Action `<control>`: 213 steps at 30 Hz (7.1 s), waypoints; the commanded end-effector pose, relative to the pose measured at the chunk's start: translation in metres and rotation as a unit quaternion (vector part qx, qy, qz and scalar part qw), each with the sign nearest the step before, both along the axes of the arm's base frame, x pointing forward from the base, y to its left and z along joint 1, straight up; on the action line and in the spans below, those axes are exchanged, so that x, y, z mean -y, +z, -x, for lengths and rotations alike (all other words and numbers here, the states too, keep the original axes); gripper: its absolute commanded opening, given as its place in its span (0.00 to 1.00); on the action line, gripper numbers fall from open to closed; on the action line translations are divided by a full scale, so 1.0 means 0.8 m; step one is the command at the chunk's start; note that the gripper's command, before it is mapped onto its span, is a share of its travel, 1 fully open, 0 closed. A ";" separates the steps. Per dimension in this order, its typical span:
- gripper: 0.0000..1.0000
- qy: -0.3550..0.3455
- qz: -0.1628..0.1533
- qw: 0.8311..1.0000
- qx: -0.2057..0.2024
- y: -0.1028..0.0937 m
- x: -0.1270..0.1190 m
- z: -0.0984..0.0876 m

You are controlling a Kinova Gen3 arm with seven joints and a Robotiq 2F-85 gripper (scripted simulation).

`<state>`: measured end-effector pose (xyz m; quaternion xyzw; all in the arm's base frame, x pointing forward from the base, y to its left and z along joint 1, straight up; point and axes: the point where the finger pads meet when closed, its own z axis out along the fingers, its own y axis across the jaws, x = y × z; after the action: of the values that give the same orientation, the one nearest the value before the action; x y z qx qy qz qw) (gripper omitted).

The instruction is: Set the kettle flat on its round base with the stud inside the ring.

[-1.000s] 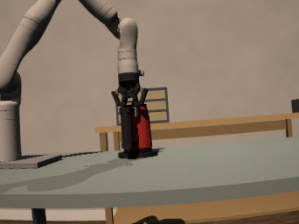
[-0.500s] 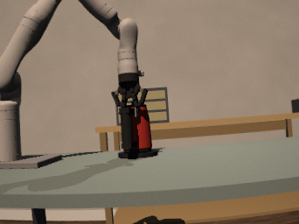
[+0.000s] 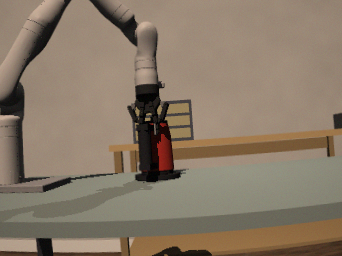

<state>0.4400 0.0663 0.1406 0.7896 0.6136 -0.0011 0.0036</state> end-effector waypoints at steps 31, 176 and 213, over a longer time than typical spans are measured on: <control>0.80 0.000 0.000 1.000 0.001 0.001 0.000 -0.001; 0.80 0.000 0.000 1.000 0.001 0.201 -0.002 0.000; 0.80 0.000 0.000 1.000 0.001 0.201 -0.002 0.000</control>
<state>0.4395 0.0675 0.3005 0.7896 0.6137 -0.0011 0.0035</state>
